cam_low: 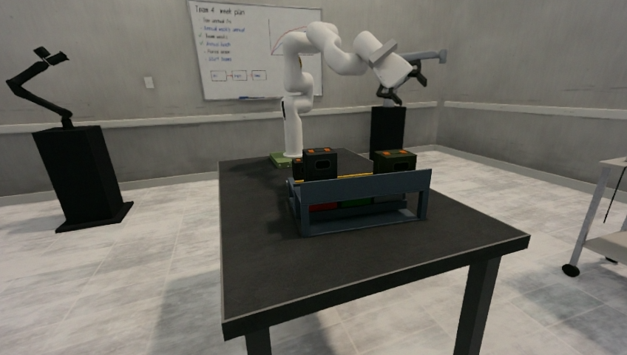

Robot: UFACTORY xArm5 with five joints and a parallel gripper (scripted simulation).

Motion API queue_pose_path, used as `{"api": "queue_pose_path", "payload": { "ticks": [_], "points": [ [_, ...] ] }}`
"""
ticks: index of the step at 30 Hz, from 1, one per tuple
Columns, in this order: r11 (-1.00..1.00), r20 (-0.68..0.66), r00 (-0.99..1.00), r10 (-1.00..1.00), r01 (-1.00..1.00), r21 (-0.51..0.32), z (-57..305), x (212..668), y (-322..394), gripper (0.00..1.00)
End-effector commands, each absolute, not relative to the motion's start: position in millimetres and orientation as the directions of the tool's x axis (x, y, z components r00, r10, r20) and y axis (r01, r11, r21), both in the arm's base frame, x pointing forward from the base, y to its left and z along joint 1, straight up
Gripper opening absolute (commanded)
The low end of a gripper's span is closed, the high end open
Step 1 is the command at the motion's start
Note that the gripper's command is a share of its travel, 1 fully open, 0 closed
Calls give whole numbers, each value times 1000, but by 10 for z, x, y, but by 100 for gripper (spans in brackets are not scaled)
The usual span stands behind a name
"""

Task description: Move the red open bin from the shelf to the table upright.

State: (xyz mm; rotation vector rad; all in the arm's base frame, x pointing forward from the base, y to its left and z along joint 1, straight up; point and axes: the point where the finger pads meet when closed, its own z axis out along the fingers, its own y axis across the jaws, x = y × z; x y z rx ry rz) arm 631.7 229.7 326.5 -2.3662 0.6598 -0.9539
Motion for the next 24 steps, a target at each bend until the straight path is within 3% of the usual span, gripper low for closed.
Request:
{"api": "queue_pose_path", "payload": {
  "ticks": [1,24],
  "points": [
    [-765,521,597,-610,-272,-584,3297,6188,2314,100],
    [-765,521,597,-610,-272,-584,3298,5626,2379,100]
  ]
}}
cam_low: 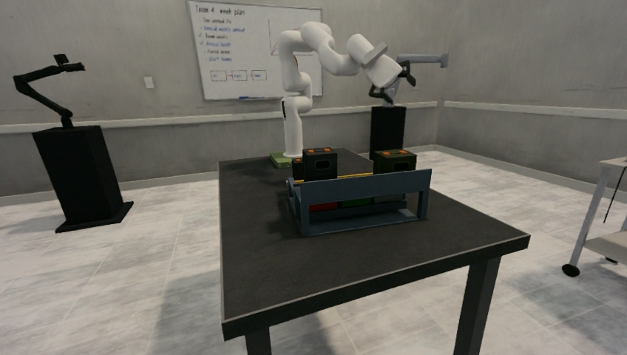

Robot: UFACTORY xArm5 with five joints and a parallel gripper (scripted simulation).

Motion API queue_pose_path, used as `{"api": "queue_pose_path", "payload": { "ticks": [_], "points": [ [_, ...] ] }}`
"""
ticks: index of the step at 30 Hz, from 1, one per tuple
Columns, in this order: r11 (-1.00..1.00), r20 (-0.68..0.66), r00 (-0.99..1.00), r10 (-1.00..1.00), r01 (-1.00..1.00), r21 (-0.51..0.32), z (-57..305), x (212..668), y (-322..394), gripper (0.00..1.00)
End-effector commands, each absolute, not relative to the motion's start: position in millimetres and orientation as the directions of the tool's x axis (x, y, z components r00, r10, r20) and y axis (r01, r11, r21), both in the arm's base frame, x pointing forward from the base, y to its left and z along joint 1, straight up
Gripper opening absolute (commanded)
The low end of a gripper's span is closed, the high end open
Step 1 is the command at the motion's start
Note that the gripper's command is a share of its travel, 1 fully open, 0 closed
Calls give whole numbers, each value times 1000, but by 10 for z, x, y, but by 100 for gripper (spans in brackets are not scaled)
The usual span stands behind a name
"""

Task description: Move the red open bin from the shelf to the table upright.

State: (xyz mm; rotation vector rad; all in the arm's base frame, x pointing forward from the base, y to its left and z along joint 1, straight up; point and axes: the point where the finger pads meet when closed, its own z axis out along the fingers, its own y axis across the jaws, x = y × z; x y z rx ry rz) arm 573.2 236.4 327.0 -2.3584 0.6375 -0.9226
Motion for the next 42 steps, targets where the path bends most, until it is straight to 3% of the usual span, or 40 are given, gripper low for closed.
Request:
{"api": "queue_pose_path", "payload": {
  "ticks": [1,26,42],
  "points": [
    [-765,521,597,-610,-272,-584,3298,5601,2382,100],
    [-765,521,597,-610,-272,-584,3300,4994,2452,100],
    [-765,521,597,-610,-272,-584,3300,4981,2454,100]
  ]
}}
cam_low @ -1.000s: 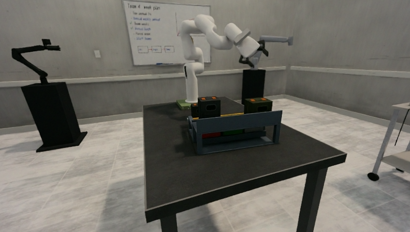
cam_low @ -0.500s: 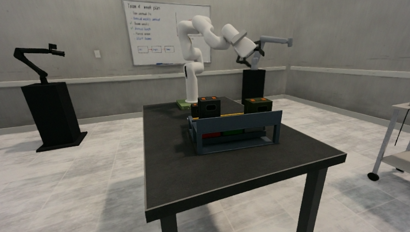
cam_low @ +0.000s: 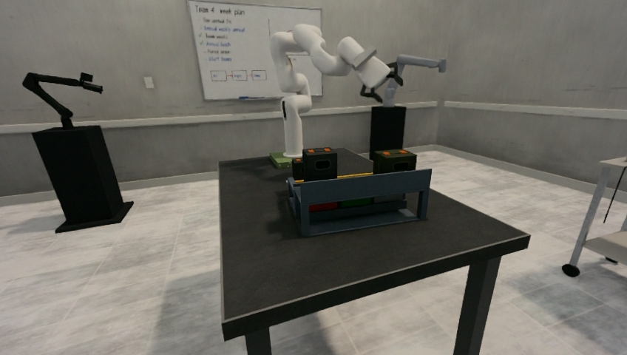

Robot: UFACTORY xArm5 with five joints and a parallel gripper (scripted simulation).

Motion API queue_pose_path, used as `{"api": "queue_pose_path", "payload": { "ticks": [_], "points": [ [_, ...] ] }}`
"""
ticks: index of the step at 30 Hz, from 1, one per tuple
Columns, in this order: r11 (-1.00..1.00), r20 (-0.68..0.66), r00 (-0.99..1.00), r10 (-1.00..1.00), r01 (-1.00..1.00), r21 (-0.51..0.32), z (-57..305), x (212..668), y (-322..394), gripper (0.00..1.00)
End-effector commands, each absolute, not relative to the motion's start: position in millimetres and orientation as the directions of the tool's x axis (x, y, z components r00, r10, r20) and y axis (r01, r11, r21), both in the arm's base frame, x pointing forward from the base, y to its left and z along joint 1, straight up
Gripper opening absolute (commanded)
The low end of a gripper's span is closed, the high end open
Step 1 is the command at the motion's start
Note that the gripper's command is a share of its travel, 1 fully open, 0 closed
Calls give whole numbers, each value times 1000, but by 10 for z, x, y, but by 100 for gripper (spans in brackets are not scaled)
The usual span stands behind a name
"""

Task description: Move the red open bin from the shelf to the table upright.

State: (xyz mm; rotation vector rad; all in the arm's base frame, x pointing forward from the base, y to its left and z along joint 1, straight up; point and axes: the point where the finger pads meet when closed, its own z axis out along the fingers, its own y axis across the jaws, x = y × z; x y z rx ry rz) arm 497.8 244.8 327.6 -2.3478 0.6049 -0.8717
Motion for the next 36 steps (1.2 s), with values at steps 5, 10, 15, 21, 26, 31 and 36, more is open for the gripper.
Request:
{"api": "queue_pose_path", "payload": {
  "ticks": [5,10,15,21,26,31,36],
  "points": [
    [-765,521,597,-610,-272,-584,3300,4981,2454,100],
    [-757,490,633,-599,-247,-605,3300,4981,2454,100],
    [-765,521,597,-610,-272,-584,3300,4980,2456,100],
    [-765,521,597,-610,-272,-584,3300,4980,2456,100],
    [-752,475,651,-592,-235,-616,3300,4981,2454,100],
    [-765,521,597,-610,-272,-584,3300,4980,2456,100],
    [-765,521,597,-610,-272,-584,3300,4980,2456,100]
  ]
}}
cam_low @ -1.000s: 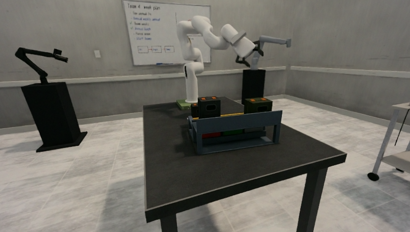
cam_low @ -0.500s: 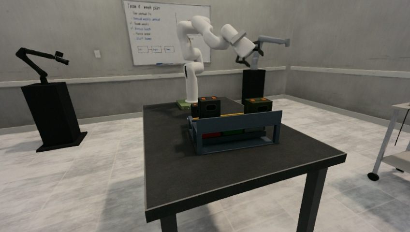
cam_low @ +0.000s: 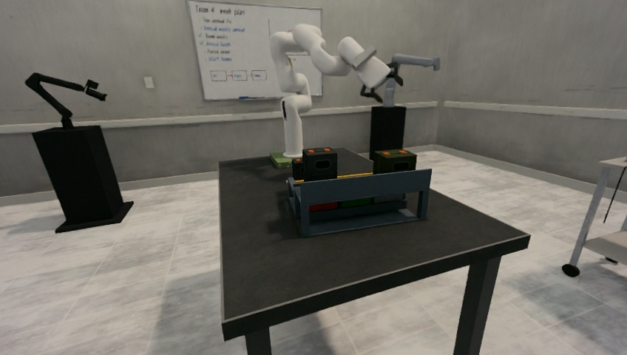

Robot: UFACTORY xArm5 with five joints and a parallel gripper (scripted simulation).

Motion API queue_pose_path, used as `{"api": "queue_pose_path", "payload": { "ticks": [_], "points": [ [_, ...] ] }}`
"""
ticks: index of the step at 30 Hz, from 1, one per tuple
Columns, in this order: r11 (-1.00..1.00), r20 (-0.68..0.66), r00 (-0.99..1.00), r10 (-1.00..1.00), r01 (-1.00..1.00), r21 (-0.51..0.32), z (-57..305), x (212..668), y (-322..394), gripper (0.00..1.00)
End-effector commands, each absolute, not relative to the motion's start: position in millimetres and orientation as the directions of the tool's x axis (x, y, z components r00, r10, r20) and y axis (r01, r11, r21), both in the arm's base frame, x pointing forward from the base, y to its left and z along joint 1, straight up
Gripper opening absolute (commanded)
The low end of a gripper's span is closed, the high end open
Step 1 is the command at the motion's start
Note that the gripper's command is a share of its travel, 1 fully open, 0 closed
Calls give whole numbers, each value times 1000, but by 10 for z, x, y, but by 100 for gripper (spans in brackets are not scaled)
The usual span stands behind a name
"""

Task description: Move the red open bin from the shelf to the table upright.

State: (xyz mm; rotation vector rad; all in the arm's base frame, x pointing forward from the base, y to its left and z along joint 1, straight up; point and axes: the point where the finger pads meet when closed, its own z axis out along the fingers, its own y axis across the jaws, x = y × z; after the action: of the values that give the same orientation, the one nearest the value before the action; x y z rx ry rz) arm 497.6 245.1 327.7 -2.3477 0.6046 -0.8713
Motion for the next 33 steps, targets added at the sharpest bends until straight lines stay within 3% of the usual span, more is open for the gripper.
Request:
{"api": "queue_pose_path", "payload": {
  "ticks": [1,5,6,10,22,23,33],
  "points": [
    [-765,521,597,-610,-272,-584,3300,4980,2456,100],
    [-765,521,597,-610,-272,-584,3300,4980,2456,100],
    [-747,460,669,-585,-223,-626,3300,4981,2454,100],
    [-765,521,597,-610,-272,-584,3300,4980,2457,100],
    [-765,521,597,-610,-272,-584,3300,4980,2457,100],
    [-727,414,675,-611,-271,-631,3291,4979,2439,100],
    [-703,375,657,-654,-347,-620,3145,4944,2205,100]
  ]
}}
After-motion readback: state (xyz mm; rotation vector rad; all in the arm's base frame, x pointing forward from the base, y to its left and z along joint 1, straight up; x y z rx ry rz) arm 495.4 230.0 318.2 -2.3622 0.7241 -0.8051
